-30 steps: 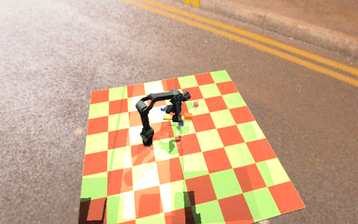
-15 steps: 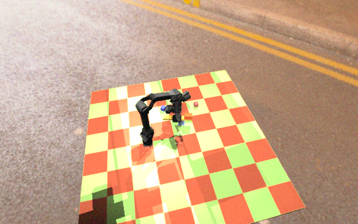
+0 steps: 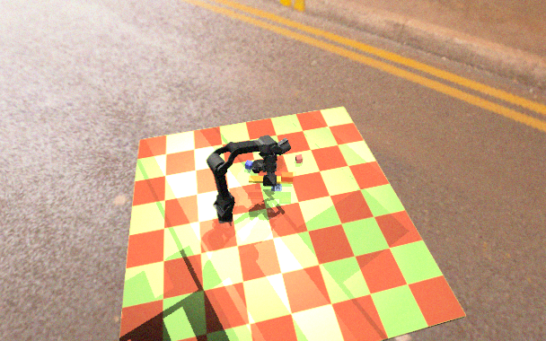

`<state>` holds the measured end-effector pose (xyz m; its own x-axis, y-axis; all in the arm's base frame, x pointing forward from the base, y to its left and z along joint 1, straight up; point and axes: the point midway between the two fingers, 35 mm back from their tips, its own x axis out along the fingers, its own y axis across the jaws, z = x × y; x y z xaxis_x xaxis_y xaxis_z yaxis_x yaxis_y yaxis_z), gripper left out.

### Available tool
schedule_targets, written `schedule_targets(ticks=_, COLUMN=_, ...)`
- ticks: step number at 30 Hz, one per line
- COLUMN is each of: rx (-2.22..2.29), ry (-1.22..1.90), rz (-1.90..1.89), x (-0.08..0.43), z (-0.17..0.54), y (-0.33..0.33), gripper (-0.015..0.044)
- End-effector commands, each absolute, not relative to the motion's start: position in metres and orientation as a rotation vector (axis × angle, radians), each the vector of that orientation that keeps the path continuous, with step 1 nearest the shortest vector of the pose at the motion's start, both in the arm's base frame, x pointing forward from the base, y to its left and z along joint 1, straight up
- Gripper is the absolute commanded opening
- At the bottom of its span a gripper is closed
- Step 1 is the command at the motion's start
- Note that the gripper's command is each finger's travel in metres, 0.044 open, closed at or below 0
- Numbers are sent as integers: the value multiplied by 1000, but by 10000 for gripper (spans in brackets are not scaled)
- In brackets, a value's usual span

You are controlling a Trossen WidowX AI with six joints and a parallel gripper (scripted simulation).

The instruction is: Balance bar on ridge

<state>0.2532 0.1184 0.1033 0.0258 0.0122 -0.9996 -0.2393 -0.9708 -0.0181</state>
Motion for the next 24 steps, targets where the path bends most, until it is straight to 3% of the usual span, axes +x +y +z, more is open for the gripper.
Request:
schedule_targets(ticks=1, rx=-2110, ry=238, rz=2068, x=252, z=101, y=118, gripper=0)
schedule_targets(ticks=24, rx=-2110, ry=238, rz=2068, x=252, z=102, y=118, gripper=0)
